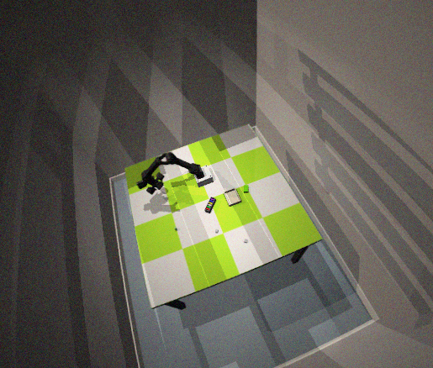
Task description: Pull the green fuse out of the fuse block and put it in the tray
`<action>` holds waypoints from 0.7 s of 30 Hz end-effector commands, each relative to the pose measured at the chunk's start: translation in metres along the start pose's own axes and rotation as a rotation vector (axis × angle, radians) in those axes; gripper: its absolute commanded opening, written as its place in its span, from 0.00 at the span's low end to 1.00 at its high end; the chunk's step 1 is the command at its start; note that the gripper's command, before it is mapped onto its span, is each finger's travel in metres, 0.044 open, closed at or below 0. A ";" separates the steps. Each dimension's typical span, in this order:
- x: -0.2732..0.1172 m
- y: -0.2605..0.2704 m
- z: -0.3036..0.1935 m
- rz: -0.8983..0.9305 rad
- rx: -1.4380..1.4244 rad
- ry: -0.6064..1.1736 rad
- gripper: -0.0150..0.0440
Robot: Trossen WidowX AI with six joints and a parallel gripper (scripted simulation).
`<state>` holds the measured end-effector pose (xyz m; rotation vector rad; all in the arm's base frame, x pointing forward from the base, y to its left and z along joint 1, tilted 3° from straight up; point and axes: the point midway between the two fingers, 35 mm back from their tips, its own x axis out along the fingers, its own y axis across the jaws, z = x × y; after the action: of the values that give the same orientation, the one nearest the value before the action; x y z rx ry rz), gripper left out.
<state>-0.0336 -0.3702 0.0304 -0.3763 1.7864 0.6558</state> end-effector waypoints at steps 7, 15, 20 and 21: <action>-0.043 0.014 -0.008 0.000 0.000 0.000 0.93; -0.049 -0.003 0.015 -0.034 -0.004 0.013 0.80; -0.069 -0.034 0.090 -0.113 -0.029 0.025 0.58; -0.072 -0.038 0.106 -0.128 -0.035 0.025 0.53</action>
<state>0.0402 -0.3588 0.0685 -0.4555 1.7826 0.6140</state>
